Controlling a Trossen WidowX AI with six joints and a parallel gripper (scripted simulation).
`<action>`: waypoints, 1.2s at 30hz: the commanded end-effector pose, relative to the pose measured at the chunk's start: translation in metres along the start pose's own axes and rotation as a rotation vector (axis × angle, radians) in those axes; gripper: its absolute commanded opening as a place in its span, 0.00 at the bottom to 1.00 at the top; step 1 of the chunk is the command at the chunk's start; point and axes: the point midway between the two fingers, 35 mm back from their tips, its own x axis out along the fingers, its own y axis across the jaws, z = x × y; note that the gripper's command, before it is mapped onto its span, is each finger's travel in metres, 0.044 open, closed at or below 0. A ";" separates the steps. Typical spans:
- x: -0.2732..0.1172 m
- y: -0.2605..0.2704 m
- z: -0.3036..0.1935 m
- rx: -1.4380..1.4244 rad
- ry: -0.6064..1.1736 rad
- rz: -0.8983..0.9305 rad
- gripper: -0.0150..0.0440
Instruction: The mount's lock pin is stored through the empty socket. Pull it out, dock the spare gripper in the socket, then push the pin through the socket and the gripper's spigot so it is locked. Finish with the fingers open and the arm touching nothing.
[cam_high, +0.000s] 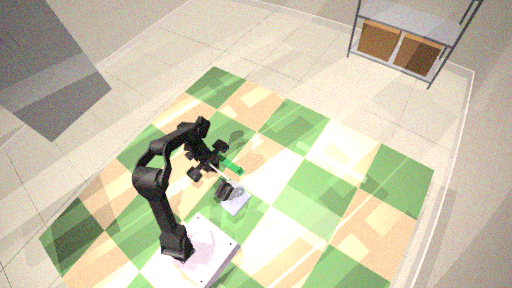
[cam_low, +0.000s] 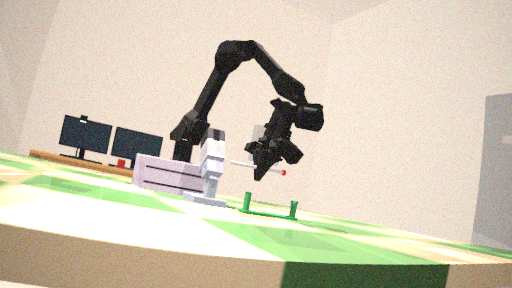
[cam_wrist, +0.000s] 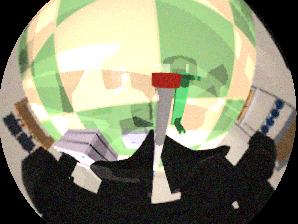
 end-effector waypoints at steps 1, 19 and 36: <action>0.025 0.006 0.004 -0.002 0.008 0.024 0.25; 0.026 0.008 -0.002 0.001 0.006 0.014 0.25; 0.029 0.009 -0.011 0.002 0.006 0.012 0.25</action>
